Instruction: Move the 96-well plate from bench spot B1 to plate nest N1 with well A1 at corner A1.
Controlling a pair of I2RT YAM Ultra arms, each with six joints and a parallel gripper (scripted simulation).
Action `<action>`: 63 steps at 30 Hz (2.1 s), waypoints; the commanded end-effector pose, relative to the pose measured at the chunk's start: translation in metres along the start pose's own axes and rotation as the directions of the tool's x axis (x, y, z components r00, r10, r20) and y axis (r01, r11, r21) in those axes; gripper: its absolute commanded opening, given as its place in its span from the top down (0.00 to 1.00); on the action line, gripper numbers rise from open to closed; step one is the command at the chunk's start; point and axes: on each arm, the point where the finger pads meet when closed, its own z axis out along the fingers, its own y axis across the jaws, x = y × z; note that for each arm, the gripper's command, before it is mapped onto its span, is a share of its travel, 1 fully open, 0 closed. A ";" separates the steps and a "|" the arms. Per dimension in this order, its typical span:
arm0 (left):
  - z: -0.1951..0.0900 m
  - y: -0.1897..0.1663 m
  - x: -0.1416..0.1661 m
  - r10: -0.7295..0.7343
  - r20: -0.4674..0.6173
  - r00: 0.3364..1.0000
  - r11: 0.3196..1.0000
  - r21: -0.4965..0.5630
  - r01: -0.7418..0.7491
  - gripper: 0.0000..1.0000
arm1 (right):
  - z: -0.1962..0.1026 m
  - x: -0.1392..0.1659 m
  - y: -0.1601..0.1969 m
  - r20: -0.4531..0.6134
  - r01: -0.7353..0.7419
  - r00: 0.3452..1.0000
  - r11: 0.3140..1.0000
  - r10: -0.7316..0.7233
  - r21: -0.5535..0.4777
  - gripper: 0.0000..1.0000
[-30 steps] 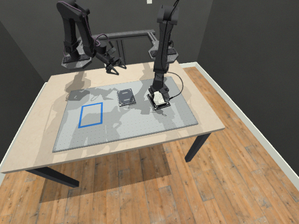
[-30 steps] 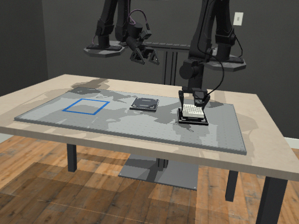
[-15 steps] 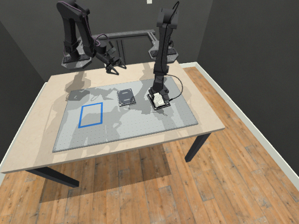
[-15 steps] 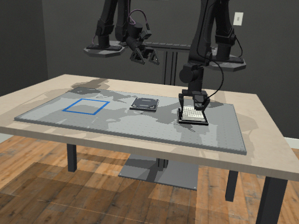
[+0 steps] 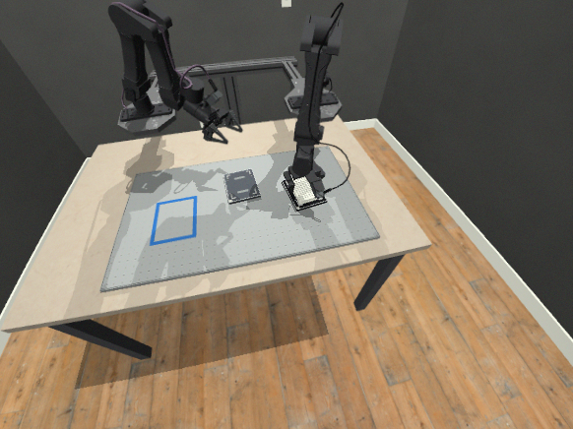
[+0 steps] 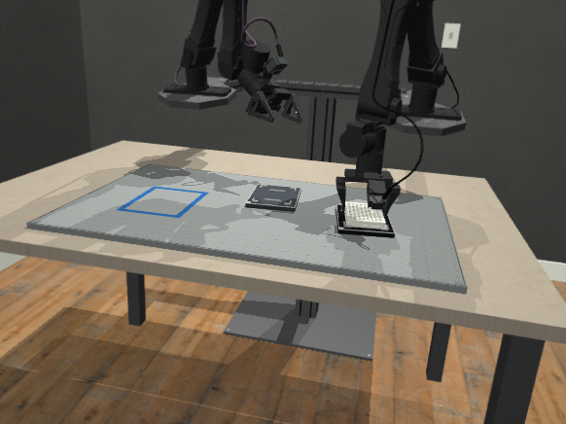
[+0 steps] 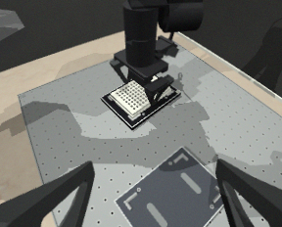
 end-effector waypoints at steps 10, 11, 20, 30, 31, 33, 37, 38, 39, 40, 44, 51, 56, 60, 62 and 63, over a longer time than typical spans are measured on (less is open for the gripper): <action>-0.013 0.002 0.016 0.010 -0.032 0.999 1.000 -0.030 -0.011 0.00 | -0.003 0.007 0.001 -0.017 0.007 1.000 1.000 -0.007 -0.006 0.00; -0.015 0.002 0.015 0.010 -0.032 0.999 0.999 -0.030 -0.011 0.00 | -0.003 0.007 0.001 -0.017 0.007 1.000 1.000 -0.007 -0.006 0.00; -0.044 0.005 0.014 0.010 -0.029 1.000 0.999 -0.034 -0.011 0.00 | -0.003 0.007 0.001 -0.017 0.007 1.000 1.000 -0.007 -0.006 0.00; -0.111 -0.005 -0.007 0.003 0.005 1.000 1.000 0.002 -0.003 0.00 | -0.003 0.007 0.001 -0.017 0.007 1.000 1.000 -0.007 -0.006 0.00; -0.107 -0.005 -0.006 0.002 0.003 1.000 1.000 0.001 -0.002 0.00 | -0.003 0.007 0.001 -0.017 0.007 1.000 1.000 -0.007 -0.006 0.00; -0.102 -0.002 -0.002 0.003 -0.013 1.000 1.000 -0.006 -0.003 0.00 | -0.003 0.007 0.001 -0.017 0.007 1.000 1.000 -0.007 -0.006 0.00; -0.101 -0.001 -0.003 0.005 -0.008 1.000 1.000 -0.009 -0.005 0.00 | -0.003 0.007 0.001 -0.017 0.007 1.000 1.000 -0.007 -0.006 0.00; -0.104 -0.003 -0.010 0.021 0.022 1.000 1.000 -0.004 -0.021 0.00 | -0.003 0.007 0.001 -0.017 0.007 1.000 1.000 -0.007 -0.006 0.00; -0.104 -0.003 -0.010 0.021 0.022 1.000 1.000 -0.004 -0.021 0.00 | -0.003 0.007 0.001 -0.017 0.007 1.000 1.000 -0.007 -0.006 0.00; -0.104 -0.003 -0.010 0.021 0.022 1.000 1.000 -0.004 -0.021 0.00 | -0.003 0.007 0.001 -0.017 0.007 1.000 1.000 -0.007 -0.006 0.00; -0.109 -0.011 -0.023 0.096 0.153 0.984 0.995 0.028 -0.101 0.00 | -0.003 0.007 0.001 -0.017 0.007 1.000 1.000 -0.007 -0.006 0.00; -0.124 -0.007 -0.011 0.264 0.378 0.887 0.955 0.029 -0.296 0.00 | -0.003 0.007 0.001 -0.017 0.007 1.000 1.000 -0.007 -0.006 0.00; -0.130 -0.002 -0.001 0.325 0.464 0.824 0.926 0.021 -0.378 0.00 | -0.003 0.007 0.001 -0.017 0.007 1.000 1.000 -0.007 -0.006 0.00; -0.134 -0.002 0.006 0.366 0.525 0.768 0.899 0.014 -0.438 0.00 | -0.003 0.007 0.001 -0.017 0.007 1.000 1.000 -0.007 -0.006 0.00; -0.136 0.003 0.012 0.392 0.566 0.725 0.881 -0.002 -0.474 0.00 | -0.003 0.007 0.001 -0.017 0.007 1.000 1.000 -0.007 -0.006 0.00; -0.137 0.005 0.014 0.401 0.579 0.710 0.873 -0.007 -0.487 0.00 | -0.003 0.007 0.001 -0.017 0.007 1.000 1.000 -0.007 -0.006 0.00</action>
